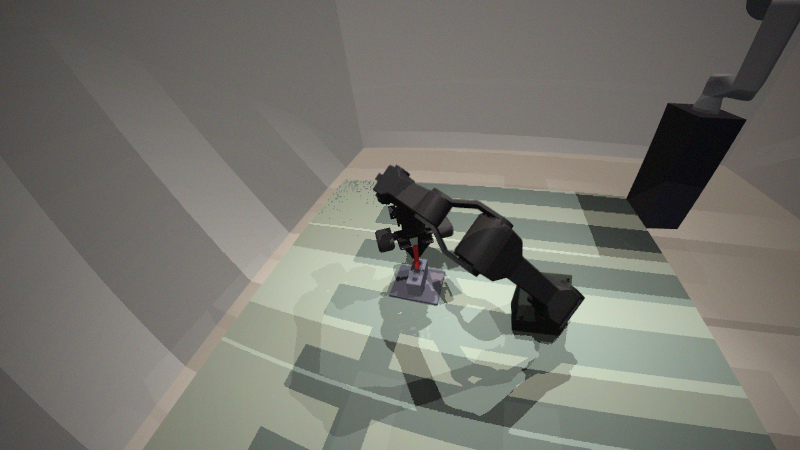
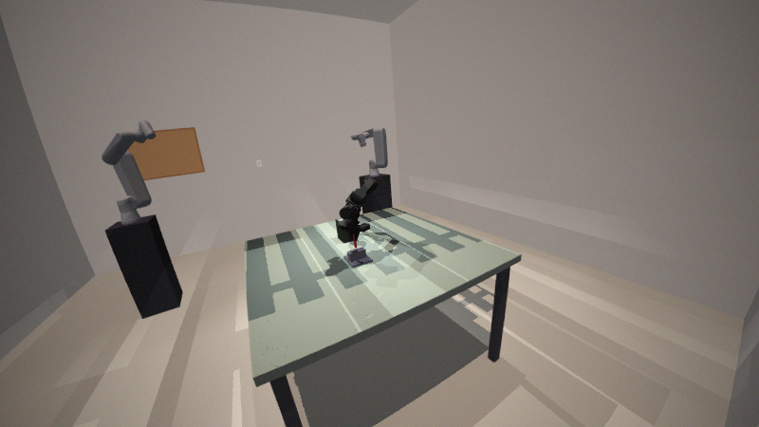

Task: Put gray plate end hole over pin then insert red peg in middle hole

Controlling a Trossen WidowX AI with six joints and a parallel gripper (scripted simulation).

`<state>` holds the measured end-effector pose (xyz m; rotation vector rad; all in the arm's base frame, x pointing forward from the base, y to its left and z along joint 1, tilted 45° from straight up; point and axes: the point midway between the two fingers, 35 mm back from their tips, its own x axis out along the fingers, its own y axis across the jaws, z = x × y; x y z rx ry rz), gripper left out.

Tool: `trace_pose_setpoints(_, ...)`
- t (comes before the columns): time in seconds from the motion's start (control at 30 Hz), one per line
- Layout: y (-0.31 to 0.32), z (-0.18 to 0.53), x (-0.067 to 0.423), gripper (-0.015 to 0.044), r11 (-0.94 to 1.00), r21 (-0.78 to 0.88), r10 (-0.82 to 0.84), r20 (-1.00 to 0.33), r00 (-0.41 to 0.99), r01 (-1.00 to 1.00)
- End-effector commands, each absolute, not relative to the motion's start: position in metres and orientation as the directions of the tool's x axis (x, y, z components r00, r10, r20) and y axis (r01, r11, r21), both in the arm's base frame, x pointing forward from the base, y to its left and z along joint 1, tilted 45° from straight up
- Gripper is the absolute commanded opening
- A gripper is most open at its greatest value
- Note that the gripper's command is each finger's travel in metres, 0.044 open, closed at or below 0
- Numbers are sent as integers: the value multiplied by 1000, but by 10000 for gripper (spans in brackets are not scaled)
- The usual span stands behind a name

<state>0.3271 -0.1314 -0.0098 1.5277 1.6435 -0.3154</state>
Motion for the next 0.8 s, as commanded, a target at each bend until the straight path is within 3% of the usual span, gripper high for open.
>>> trace_pose_setpoints(0.0, -132, -11, 326, 0, 225, 353, 695, -711, 104, 908)
trace_pose_setpoints(0.77, -118, -22, 329, 0, 231, 351, 694, -713, 99, 908)
